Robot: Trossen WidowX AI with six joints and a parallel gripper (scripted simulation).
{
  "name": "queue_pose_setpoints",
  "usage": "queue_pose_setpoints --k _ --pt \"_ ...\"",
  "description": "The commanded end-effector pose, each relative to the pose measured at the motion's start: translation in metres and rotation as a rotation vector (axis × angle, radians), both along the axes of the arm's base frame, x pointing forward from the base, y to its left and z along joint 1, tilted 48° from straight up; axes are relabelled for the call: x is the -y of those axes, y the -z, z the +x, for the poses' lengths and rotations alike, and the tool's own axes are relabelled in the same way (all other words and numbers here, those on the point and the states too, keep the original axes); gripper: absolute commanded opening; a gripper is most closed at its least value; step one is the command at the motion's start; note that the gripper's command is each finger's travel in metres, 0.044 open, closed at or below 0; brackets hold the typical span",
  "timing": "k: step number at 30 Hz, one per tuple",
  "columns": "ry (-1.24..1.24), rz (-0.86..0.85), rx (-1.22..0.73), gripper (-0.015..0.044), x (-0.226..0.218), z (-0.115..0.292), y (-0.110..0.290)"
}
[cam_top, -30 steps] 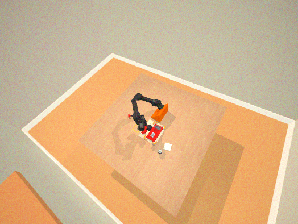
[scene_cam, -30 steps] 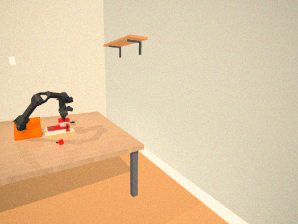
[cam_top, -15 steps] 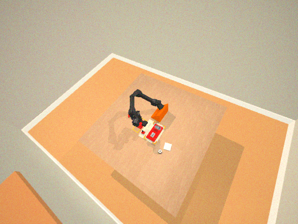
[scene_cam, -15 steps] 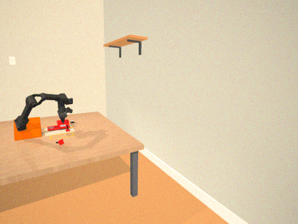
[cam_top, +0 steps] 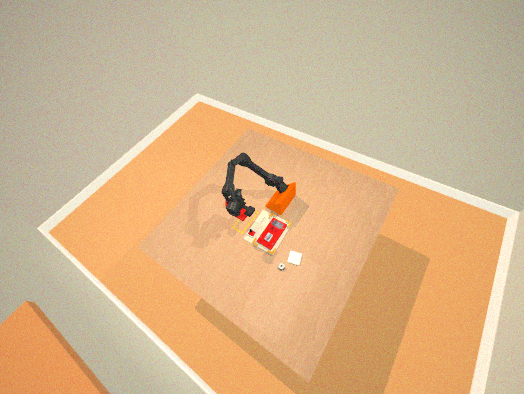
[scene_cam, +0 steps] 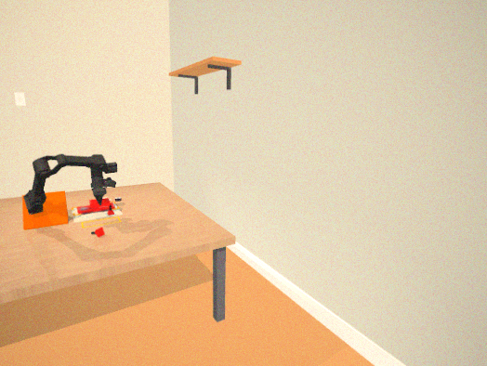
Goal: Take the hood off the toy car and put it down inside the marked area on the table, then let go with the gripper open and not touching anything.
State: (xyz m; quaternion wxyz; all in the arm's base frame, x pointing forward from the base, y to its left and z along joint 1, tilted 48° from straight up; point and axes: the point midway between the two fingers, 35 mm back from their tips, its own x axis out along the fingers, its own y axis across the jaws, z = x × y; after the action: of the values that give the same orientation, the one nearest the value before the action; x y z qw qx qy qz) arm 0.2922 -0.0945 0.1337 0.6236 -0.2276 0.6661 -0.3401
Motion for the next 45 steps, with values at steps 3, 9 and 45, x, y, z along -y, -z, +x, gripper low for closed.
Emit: queue_pose_setpoints --k 3,9,45 --pt "-0.003 -0.005 -0.005 0.0 0.004 -0.003 0.0" --pt "-0.003 -0.004 -0.004 0.0 0.007 -0.003 0.003" --pt "-0.004 -0.002 -0.003 0.0 0.029 -0.004 0.023"
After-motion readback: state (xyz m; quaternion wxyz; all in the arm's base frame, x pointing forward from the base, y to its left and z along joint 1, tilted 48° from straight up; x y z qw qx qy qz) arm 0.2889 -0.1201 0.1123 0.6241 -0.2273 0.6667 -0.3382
